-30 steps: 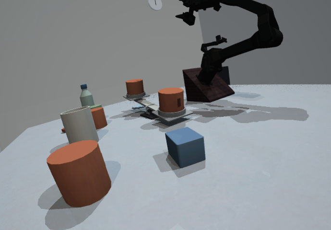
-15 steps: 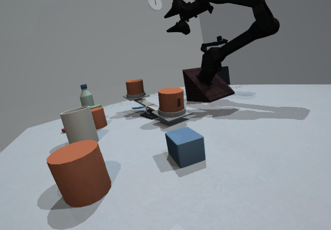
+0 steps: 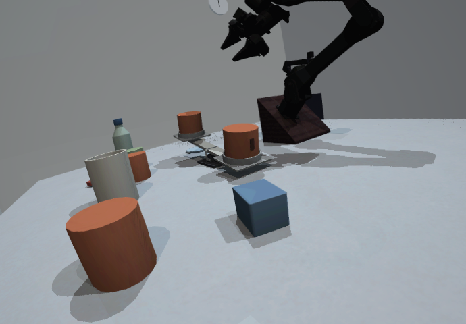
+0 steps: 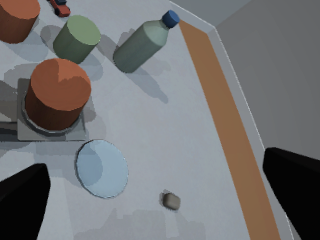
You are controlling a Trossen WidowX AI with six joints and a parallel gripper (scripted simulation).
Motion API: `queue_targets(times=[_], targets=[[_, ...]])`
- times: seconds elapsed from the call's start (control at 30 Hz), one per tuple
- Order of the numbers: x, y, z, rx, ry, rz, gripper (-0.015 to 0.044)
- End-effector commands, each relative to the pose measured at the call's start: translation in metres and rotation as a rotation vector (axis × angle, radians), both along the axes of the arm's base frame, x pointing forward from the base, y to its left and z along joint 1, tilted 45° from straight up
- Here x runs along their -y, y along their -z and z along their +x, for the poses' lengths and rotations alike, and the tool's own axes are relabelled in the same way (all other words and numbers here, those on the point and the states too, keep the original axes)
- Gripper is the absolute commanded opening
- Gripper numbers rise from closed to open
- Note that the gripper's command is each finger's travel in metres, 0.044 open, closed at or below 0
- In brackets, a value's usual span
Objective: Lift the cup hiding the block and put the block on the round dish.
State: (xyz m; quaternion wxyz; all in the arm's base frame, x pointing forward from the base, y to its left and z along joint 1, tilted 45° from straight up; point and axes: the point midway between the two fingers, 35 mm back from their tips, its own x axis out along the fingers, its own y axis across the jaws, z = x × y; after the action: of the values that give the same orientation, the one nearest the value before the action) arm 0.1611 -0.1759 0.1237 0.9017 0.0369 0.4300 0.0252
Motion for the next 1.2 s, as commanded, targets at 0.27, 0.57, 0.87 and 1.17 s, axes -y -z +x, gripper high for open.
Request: queue_targets(times=[0.27,0.57,0.87,1.17], targets=[[-0.054,0.005,0.022,0.027,-0.066,0.413,0.0440],[-0.085,0.000,0.033,0.015,-0.077,0.683,0.0440],[-0.087,0.000,0.035,0.012,-0.098,0.678,0.0440],[-0.104,-0.004,0.056,-0.008,-0.337,0.567,0.0440]])
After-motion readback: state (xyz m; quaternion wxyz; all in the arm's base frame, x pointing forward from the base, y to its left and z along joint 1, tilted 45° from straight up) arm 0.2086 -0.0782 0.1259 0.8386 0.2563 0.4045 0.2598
